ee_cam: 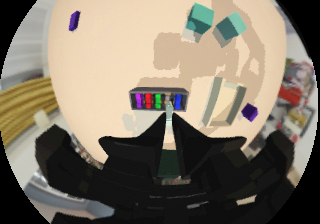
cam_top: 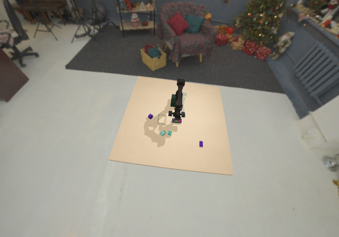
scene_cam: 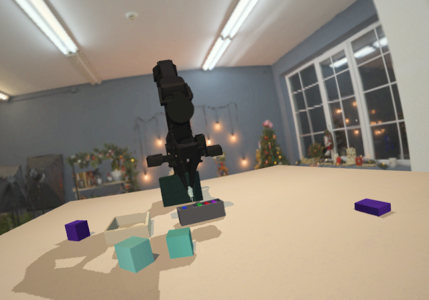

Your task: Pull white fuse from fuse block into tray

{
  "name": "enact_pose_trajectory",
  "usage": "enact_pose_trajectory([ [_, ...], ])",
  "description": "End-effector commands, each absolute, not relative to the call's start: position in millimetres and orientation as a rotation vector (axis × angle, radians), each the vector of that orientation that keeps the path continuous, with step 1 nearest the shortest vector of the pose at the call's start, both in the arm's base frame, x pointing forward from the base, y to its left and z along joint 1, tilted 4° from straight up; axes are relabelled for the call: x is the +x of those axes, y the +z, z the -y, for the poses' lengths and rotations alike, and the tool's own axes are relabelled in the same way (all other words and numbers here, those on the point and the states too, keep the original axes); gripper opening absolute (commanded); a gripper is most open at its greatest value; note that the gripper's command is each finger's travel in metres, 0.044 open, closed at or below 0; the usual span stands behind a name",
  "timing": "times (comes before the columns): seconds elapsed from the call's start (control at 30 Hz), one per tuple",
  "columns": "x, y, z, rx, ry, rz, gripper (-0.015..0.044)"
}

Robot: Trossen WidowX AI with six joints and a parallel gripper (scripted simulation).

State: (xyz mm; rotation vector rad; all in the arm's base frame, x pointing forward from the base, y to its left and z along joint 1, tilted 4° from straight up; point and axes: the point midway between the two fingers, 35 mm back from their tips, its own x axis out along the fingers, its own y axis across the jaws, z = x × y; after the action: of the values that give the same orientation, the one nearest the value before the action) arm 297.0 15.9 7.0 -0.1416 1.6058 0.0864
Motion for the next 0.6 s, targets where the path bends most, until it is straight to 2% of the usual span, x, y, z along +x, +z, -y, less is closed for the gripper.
enact_pose_trajectory([
  [0.0, 299, 15, -16, -0.144, 0.083, -1.599, 0.0000],
  [0.23, 300, 19, -13, -0.145, 0.083, -1.599, 0.0000],
  [0.57, 314, 22, 41, -0.147, 0.080, -1.596, 0.0000],
])
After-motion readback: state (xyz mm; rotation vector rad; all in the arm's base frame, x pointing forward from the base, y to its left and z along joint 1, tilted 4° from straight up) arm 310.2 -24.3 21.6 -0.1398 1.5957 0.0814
